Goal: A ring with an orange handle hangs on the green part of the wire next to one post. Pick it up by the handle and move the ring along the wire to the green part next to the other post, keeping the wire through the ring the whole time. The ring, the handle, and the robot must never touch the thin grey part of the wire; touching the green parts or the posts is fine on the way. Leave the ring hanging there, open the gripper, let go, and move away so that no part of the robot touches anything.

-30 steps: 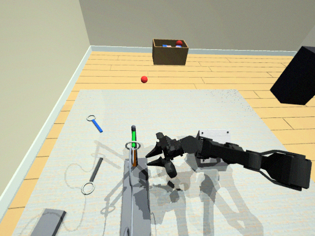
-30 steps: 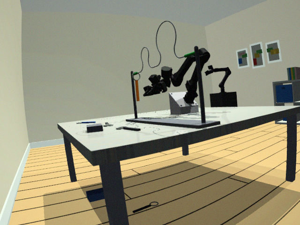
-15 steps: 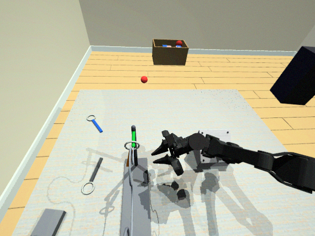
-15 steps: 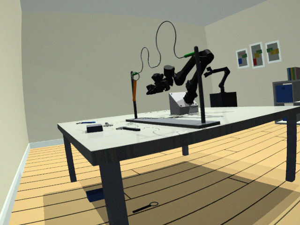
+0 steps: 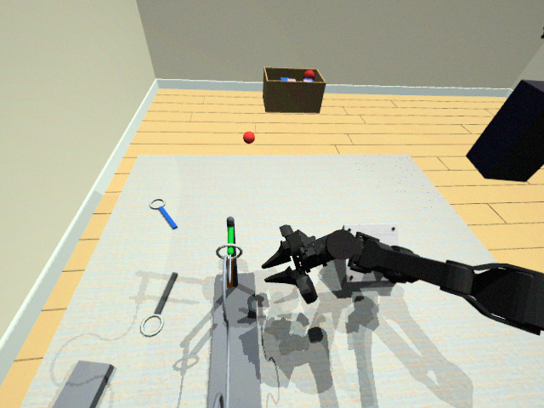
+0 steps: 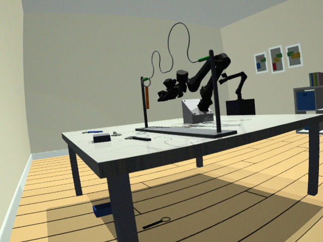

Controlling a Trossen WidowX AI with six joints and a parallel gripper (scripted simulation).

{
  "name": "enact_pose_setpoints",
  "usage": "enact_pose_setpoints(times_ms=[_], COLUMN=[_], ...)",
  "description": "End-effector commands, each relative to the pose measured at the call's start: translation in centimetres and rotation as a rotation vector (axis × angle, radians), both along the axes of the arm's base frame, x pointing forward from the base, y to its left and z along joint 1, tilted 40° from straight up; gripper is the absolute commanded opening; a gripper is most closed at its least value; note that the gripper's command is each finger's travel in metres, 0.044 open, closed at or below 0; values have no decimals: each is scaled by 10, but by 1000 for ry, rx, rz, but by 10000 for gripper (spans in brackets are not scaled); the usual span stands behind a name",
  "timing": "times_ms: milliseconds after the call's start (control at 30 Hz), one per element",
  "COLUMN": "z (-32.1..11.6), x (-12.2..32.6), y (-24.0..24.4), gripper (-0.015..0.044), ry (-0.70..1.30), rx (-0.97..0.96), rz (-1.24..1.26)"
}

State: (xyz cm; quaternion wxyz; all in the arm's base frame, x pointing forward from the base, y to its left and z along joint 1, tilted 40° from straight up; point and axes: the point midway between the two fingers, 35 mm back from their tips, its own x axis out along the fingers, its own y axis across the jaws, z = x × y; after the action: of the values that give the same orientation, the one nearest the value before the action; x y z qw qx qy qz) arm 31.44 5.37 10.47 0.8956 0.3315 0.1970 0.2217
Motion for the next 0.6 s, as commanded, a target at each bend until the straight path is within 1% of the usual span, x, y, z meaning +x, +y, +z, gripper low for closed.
enact_pose_setpoints(times_ms=[0,100,267,367,567], z=[0,3,10,10,10], x=[0,-8,-38,-42,-42], y=[0,-7,-24,-26,-26], gripper=[160,239,370,440,440], ry=[-2,1,2,1,1], rx=[-3,-2,-1,0,0], rz=[4,0,0,0,0])
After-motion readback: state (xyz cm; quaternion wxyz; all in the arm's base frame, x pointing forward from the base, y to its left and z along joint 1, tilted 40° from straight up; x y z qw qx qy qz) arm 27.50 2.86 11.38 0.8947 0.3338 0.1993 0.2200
